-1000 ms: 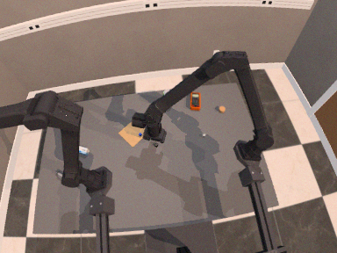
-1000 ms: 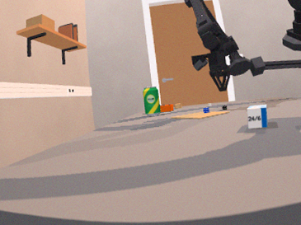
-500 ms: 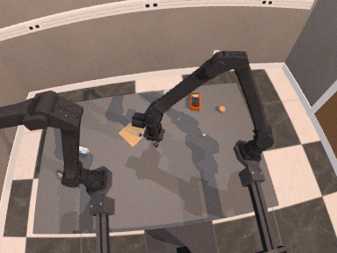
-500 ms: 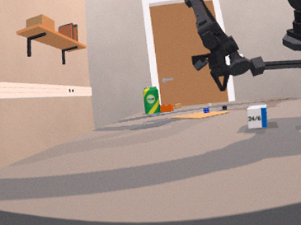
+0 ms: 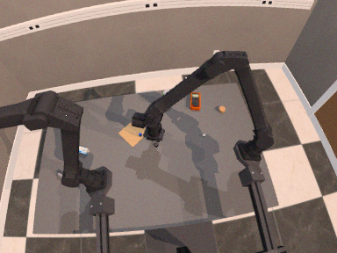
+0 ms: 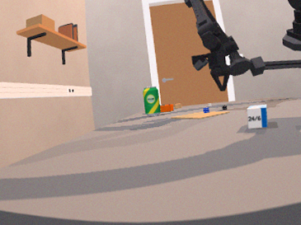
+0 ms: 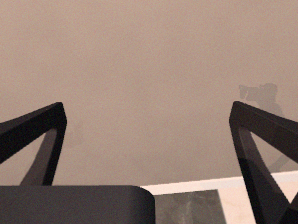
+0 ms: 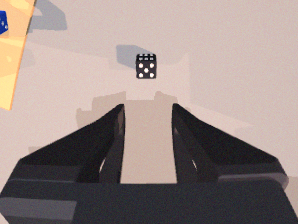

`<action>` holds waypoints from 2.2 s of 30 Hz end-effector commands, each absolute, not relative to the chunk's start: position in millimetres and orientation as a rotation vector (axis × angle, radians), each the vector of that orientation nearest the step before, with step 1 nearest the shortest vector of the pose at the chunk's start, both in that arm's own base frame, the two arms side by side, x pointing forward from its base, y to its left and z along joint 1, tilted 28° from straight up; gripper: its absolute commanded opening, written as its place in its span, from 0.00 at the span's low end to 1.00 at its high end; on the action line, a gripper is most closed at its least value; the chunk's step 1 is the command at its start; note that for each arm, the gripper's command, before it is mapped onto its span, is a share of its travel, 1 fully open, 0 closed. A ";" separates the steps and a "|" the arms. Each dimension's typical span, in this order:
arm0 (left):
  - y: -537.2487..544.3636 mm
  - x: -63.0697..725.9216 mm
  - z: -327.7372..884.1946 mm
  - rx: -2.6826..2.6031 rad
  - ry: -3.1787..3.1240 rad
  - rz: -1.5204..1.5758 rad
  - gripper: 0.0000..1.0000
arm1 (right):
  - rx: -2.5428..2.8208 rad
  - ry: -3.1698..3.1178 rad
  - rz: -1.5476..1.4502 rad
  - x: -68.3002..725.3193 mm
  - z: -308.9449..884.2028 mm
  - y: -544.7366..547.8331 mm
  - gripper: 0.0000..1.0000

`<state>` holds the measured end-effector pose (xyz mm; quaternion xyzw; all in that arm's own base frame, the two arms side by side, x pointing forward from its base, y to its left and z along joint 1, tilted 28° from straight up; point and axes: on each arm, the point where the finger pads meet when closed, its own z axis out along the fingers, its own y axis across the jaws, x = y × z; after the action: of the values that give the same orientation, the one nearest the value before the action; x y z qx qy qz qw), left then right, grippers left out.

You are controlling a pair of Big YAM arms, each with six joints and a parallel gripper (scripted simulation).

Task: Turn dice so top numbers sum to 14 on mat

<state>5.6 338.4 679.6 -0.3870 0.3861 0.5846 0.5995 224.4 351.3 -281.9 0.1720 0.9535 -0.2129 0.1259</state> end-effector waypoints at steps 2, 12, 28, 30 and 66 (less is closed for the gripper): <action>321.7 3.0 696.7 -0.854 0.860 1.388 1.00 | 0.511 2.772 -0.550 230.3 -267.0 370.7 0.30; 321.7 3.0 696.7 -0.854 0.860 1.388 1.00 | 0.517 2.773 -0.542 233.8 -269.3 369.6 0.30; 321.7 3.0 696.7 -0.854 0.860 1.388 1.00 | 0.509 2.776 -0.604 233.9 -300.0 345.1 0.30; 321.7 3.0 696.7 -0.854 0.860 1.388 1.00 | 0.508 2.776 -0.601 234.6 -302.7 344.8 0.30; 321.7 3.0 696.7 -0.854 0.860 1.388 1.00 | 0.509 2.775 -0.571 242.3 -329.9 343.7 0.30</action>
<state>5.6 338.4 679.6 -0.3870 0.3861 0.5846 0.5995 232.6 330.5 -323.6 0.1731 0.9538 -0.2099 0.1272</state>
